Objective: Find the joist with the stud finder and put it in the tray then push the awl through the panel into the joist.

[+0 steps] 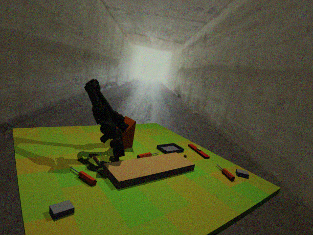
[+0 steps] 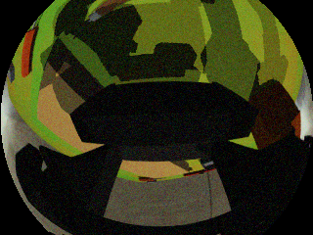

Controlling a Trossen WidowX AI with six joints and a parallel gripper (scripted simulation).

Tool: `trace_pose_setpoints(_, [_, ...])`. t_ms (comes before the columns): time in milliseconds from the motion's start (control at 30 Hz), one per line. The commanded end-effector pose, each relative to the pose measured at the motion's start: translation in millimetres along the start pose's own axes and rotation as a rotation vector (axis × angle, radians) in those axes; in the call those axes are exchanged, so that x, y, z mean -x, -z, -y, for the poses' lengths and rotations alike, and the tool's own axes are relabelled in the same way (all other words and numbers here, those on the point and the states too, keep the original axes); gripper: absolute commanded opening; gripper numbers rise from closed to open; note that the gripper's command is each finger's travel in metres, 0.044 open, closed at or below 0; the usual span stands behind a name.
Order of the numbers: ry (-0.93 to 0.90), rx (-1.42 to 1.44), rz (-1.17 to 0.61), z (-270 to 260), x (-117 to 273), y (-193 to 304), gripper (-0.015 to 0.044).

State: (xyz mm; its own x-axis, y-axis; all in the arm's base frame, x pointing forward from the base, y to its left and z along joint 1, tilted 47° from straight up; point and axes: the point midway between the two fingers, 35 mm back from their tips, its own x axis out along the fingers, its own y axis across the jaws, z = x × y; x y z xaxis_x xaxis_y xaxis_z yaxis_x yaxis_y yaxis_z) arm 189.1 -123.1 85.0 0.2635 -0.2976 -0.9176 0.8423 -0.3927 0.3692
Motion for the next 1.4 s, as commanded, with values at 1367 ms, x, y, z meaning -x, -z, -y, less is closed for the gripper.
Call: trace_pose_setpoints(1367, [-0.004, 0.015, -0.210, -0.8, 0.6, -3.9, 0.0000])
